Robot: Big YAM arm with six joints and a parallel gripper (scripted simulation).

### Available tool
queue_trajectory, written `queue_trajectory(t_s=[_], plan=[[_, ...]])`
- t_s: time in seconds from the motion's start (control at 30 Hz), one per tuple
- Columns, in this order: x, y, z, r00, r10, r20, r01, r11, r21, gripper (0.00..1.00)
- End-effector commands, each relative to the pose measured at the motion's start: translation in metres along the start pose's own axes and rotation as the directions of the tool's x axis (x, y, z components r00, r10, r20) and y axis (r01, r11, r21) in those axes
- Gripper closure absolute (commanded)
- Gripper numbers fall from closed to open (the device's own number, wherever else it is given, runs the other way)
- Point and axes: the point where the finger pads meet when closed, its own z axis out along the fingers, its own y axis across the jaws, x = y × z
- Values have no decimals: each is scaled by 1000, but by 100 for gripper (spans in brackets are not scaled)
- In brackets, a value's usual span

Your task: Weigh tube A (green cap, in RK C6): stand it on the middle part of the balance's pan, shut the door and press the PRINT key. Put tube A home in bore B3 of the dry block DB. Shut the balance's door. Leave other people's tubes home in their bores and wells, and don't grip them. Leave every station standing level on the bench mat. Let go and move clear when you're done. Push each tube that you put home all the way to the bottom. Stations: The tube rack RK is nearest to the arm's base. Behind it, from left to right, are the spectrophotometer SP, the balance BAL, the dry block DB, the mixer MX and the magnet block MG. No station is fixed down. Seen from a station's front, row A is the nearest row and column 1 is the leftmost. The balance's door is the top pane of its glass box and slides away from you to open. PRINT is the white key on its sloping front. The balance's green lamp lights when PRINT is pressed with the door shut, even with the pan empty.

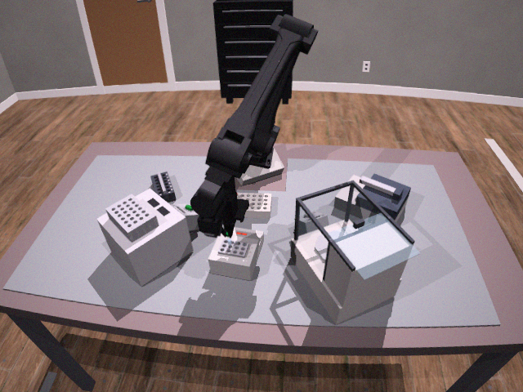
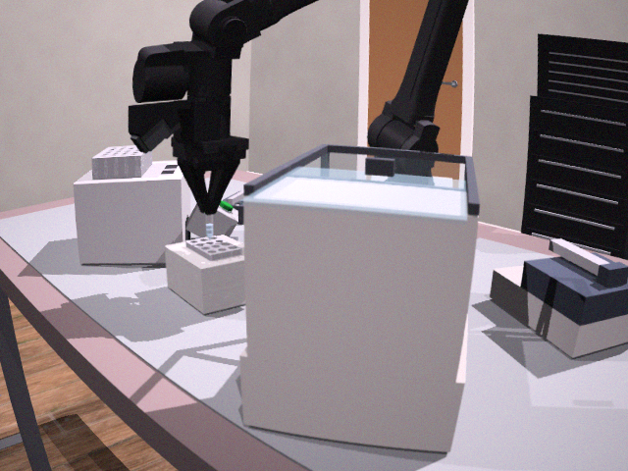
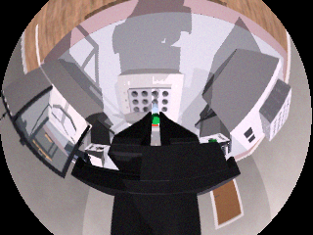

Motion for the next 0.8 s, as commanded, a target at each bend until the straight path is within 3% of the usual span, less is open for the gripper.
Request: queue_trajectory(t_s=[0.0,0.07,0.1,0.77], plan=[[-2,3,9,1000,3,-5,-3,1000,-1,91],[-3,5,5,1000,1,0,-1,1000,-1,91],[-12,3,-7,1000,-6,29,6,1000,3,91],[-11,3,-7,1000,-6,28,6,1000,3,91]])
